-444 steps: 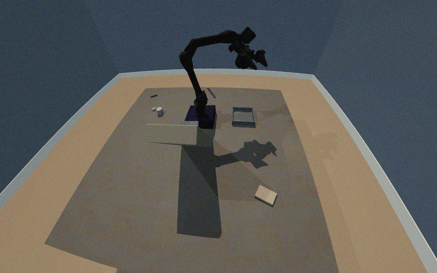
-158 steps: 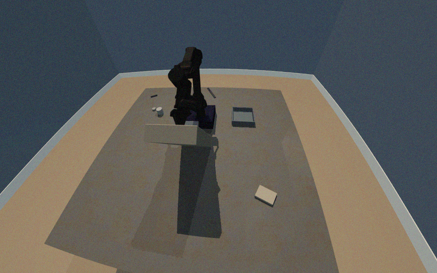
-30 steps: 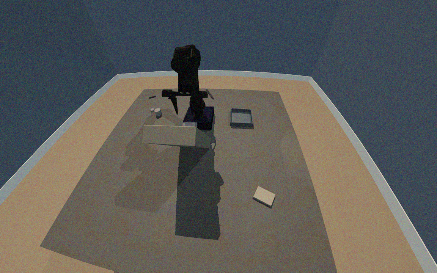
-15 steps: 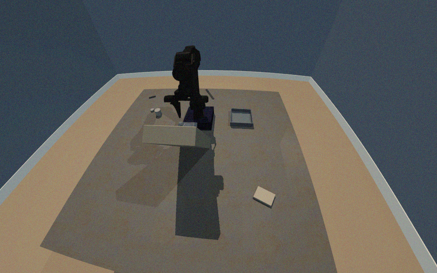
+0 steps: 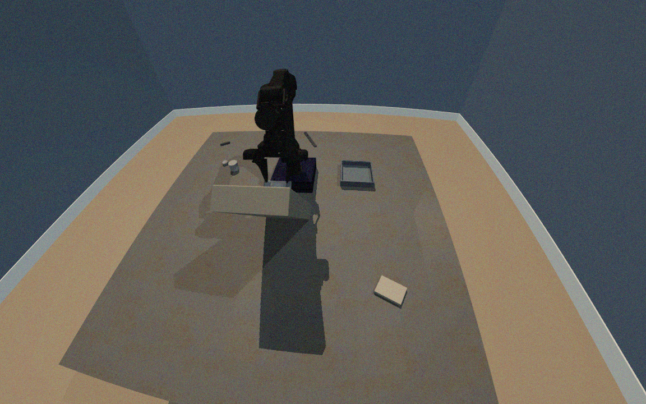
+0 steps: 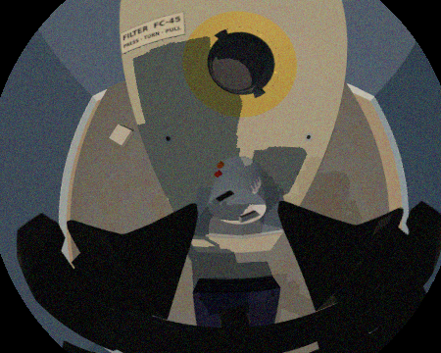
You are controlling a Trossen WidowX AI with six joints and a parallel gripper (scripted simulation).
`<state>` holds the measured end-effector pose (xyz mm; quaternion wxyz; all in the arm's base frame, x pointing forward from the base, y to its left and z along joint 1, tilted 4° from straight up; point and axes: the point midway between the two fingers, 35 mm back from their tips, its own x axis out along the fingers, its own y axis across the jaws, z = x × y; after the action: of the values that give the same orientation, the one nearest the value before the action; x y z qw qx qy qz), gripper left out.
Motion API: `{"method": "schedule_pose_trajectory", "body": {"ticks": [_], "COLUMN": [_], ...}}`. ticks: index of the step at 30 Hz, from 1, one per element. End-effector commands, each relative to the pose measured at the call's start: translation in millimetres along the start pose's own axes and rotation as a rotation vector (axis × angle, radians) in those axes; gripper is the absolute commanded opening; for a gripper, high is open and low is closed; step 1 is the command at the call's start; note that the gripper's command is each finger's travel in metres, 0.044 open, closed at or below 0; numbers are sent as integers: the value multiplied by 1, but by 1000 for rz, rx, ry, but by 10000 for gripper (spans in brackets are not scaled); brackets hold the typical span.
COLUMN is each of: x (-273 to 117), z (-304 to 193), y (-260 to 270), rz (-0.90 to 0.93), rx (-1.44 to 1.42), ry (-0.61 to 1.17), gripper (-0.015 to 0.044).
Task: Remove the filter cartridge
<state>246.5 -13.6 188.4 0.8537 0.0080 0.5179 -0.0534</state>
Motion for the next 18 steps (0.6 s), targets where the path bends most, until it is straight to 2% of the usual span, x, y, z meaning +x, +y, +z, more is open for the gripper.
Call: {"method": "schedule_pose_trajectory", "body": {"ticks": [1, 9, 11, 18], "x": [7, 19, 14, 14], "z": [0, -1, -1, -1], "y": [1, 1, 0, 0], "rz": [5, 5, 0, 0], "rx": [4, 4, 6, 6], "ry": [-1, -1, 0, 0], "gripper": [305, 305, 252, 206]}}
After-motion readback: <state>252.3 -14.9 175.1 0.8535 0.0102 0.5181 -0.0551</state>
